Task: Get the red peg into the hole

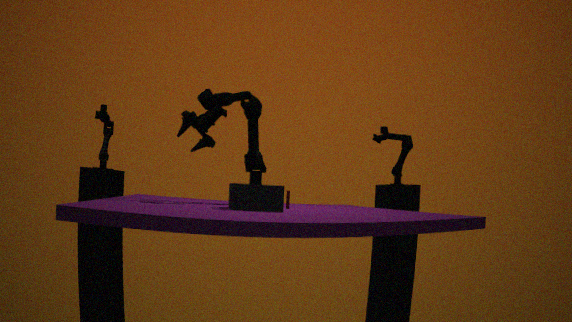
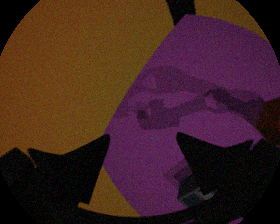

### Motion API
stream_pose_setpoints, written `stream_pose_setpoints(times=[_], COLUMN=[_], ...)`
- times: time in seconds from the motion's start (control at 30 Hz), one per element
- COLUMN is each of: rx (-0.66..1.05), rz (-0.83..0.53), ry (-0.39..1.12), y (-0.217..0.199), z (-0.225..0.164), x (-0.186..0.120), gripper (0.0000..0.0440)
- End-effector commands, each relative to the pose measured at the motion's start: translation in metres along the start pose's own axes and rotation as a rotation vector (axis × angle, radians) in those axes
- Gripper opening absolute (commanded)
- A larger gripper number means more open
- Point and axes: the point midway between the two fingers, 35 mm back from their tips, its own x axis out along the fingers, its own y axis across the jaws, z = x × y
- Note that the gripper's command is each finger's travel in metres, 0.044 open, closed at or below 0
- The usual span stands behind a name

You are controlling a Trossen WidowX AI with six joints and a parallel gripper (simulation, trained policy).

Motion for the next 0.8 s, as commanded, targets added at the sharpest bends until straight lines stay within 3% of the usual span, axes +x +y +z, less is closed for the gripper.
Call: stream_pose_setpoints(times=[0.0,0.77], rx=[-0.098,-0.837], rz=[-0.015,-0.101], ry=[0.038,0.337], y=[-0.010,-0.120], z=[-0.019,-0.134], x=[-0.012,-0.117], gripper=[0.0440,0.0440])
